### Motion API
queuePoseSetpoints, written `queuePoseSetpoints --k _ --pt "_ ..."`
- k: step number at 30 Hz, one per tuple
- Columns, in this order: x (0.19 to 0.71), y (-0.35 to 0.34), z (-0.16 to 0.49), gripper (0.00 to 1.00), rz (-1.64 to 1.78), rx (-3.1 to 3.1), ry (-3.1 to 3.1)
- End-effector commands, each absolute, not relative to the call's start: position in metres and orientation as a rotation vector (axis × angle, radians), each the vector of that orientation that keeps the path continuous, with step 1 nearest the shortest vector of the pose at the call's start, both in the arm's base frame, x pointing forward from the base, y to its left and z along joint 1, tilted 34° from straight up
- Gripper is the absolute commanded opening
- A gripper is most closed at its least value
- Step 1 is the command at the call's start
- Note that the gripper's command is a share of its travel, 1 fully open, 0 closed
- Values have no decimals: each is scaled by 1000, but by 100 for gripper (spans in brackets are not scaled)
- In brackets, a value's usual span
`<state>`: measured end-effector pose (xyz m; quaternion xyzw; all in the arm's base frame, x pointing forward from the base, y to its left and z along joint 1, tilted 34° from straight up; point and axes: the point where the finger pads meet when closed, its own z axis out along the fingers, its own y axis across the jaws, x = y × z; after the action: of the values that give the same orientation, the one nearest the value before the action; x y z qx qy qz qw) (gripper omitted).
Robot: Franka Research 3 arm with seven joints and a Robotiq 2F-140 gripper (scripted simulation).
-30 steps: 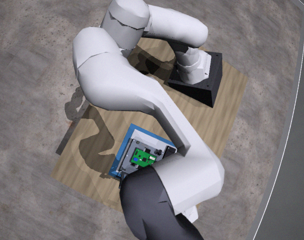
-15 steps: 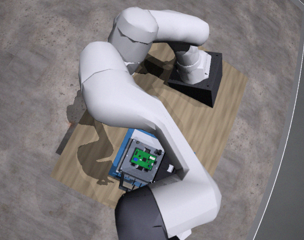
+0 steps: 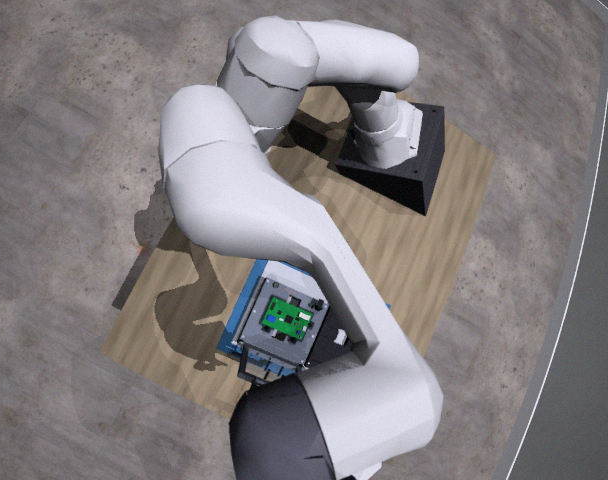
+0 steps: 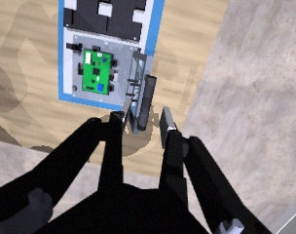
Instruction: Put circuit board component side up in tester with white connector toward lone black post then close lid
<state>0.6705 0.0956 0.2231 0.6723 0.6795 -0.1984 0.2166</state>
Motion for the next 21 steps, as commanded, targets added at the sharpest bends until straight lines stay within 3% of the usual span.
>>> queuePoseSetpoints --k 1,21 --pt "670 94 223 30 -559 1852 1891" --pt "670 92 220 30 -559 1852 1891"
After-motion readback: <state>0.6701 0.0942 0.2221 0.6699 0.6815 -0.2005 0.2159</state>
